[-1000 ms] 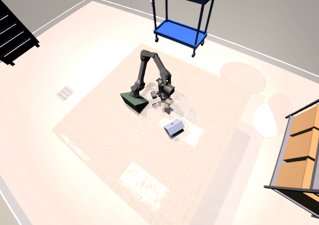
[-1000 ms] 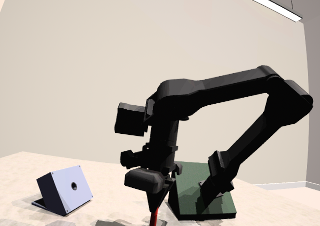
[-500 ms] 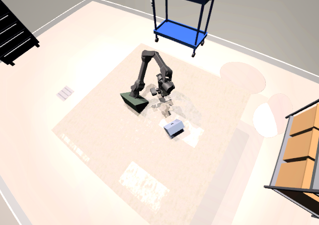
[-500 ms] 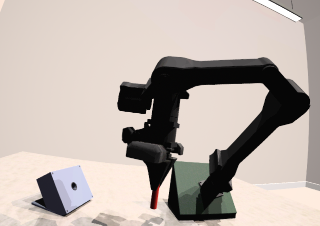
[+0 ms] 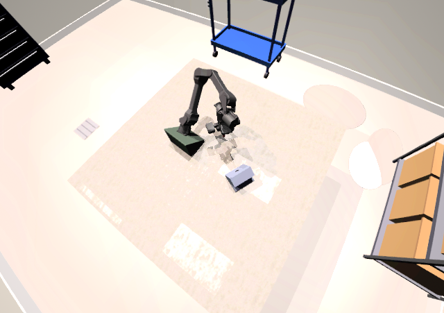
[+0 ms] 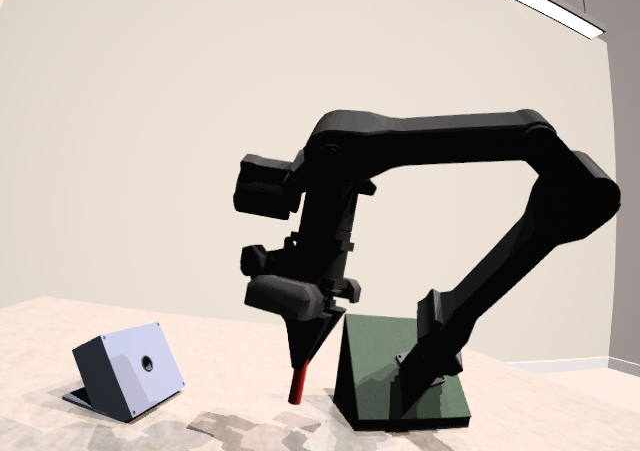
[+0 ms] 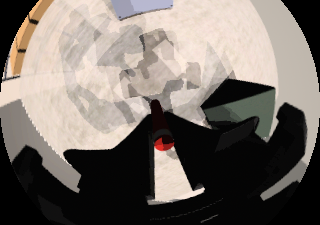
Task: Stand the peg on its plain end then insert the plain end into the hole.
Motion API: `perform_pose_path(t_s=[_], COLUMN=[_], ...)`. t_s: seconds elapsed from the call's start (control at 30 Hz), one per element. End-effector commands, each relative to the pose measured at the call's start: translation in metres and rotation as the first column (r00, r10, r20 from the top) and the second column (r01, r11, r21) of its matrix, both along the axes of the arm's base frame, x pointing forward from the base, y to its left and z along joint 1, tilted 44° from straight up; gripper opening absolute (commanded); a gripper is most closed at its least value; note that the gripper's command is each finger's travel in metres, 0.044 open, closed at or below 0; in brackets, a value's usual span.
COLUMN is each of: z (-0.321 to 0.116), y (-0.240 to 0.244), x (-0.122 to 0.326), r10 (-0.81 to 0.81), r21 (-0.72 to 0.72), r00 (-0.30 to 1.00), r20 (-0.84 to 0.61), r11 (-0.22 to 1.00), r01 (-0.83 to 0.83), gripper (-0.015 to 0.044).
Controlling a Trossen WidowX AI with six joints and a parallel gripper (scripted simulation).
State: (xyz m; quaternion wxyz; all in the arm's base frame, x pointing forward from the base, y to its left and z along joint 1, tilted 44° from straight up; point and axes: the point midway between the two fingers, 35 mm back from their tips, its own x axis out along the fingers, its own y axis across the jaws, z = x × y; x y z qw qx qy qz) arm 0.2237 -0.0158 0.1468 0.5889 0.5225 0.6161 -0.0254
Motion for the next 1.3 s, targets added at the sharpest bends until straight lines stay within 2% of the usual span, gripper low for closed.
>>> perform_pose_path(t_s=[0.0, 1.27], z=[-0.005, -0.039], y=[-0.002, -0.024], x=[0.001, 0.018], r10=[-0.021, -0.216], r21=[-0.019, -0.156], r00=[1.0, 0.973], r20=[0.0, 0.085], r11=[1.0, 0.961], r01=[0.021, 0.227], gripper=[0.0, 0.0])
